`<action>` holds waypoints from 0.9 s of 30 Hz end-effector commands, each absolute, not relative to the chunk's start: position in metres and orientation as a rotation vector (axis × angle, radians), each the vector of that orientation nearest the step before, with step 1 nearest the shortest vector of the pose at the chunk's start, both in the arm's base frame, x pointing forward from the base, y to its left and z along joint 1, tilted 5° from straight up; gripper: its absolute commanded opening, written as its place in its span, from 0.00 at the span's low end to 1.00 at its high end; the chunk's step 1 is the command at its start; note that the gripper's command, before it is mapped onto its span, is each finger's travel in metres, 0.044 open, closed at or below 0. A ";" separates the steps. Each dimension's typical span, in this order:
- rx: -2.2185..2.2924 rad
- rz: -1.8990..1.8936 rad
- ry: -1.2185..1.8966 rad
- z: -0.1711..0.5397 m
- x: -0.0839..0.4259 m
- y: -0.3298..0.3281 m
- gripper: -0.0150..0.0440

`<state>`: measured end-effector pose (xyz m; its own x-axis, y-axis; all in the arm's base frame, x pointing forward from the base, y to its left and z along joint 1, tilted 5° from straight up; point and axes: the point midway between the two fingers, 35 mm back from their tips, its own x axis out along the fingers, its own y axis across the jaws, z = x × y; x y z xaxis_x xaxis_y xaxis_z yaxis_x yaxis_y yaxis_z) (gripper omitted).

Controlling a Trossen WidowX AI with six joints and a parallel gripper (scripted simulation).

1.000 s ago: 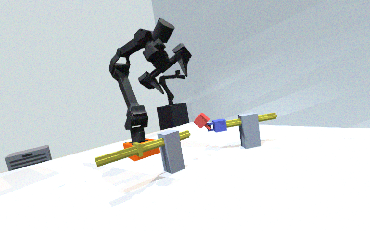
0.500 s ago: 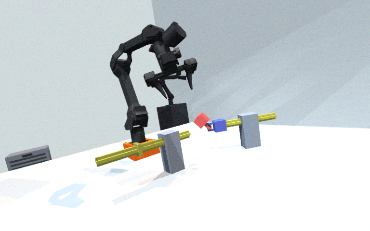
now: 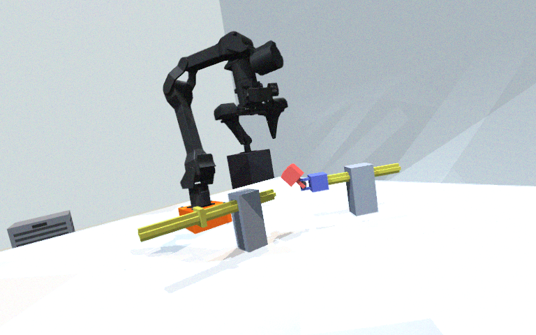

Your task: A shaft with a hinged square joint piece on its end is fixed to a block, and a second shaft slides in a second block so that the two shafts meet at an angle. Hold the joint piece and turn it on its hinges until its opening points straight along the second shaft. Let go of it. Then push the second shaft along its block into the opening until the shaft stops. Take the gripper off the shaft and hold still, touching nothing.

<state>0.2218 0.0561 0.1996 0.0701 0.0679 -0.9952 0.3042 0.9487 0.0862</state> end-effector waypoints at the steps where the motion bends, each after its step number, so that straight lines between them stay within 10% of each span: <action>1: 0.225 -0.101 1.578 0.200 0.212 0.065 1.00; 27: -0.210 0.341 1.556 0.184 0.210 0.068 1.00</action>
